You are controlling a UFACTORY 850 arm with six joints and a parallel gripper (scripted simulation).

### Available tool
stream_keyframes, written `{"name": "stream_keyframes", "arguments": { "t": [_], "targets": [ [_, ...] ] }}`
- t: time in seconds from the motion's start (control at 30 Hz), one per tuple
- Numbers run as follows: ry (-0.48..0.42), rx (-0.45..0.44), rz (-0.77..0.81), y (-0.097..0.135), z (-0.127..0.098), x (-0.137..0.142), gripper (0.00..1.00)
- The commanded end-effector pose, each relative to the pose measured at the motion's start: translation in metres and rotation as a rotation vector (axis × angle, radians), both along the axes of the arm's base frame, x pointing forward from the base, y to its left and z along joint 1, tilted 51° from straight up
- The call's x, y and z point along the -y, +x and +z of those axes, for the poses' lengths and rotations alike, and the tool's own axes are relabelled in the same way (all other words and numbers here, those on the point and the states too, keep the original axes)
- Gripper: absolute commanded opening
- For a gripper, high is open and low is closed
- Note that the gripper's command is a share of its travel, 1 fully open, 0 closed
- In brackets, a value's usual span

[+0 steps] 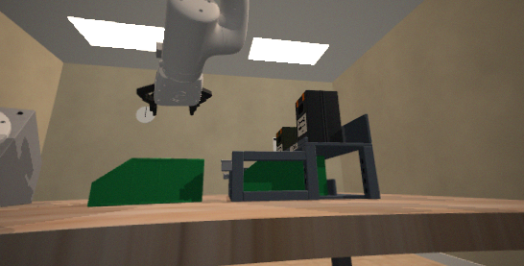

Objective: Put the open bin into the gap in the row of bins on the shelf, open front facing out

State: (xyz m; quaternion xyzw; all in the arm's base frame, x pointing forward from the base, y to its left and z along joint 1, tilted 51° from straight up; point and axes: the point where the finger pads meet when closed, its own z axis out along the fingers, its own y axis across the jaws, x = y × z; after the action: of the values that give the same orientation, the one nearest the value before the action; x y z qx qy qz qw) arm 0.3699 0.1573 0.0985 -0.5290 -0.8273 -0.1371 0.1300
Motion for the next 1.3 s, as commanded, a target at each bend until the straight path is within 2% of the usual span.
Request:
{"name": "stream_keyframes", "arguments": {
  "t": [0.0, 0.67, 0.83, 1.23, 1.27],
  "targets": [
    [0.001, 0.001, 0.001, 0.000, 0.000, 0.000, 1.00],
    [0.001, 0.001, 0.001, 0.000, 0.000, 0.000, 1.00],
    [-0.186, 0.109, 0.146, 0.021, 0.006, -0.045, 1.00],
    [-0.186, 0.109, 0.146, 0.021, 0.006, -0.045, 1.00],
    [-0.198, 0.151, 0.169, 0.026, 0.007, -0.055, 1.00]
  ]
}}
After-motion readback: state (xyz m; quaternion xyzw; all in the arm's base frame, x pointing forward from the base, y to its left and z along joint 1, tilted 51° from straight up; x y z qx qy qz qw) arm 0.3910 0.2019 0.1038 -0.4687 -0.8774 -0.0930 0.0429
